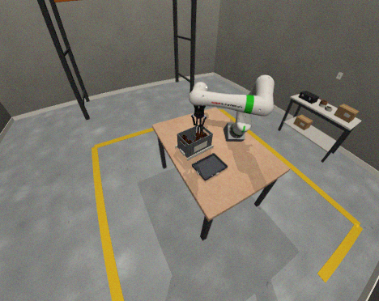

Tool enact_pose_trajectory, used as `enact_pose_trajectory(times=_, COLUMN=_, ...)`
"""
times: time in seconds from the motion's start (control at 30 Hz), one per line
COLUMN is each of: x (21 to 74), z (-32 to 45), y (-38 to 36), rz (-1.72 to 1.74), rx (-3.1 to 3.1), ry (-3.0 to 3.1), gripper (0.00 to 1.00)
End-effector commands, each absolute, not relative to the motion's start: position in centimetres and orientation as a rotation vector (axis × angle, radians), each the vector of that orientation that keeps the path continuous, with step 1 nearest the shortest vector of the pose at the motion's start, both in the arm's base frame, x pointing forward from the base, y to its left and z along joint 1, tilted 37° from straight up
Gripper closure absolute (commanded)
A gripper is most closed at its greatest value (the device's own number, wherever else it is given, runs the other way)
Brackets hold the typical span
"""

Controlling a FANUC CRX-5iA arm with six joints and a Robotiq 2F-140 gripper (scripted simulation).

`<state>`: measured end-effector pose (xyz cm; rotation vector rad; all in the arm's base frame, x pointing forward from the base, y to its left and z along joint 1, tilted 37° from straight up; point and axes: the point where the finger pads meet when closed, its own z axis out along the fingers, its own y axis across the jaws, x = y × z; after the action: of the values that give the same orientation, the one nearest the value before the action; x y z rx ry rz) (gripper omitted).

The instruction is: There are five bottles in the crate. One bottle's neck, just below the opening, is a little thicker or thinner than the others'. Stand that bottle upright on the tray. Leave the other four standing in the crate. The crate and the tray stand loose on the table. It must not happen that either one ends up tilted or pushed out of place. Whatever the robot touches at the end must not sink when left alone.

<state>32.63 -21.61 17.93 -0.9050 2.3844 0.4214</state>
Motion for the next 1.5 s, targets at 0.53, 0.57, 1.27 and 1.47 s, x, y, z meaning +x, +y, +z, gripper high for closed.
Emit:
enact_pose_trajectory(times=0.53, x=32.6, z=18.0, y=-21.7, rz=0.420, rx=-0.905, ry=2.385, gripper=0.90)
enact_pose_trajectory(times=0.57, x=32.6, z=18.0, y=-21.7, rz=0.420, rx=-0.905, ry=2.385, gripper=0.90)
enact_pose_trajectory(times=1.27, x=39.2, z=17.5, y=-28.6, rz=0.420, rx=-0.905, ry=2.385, gripper=0.90)
enact_pose_trajectory(times=1.47, x=41.3, z=16.9, y=-30.7, rz=0.420, rx=-0.905, ry=2.385, gripper=0.90)
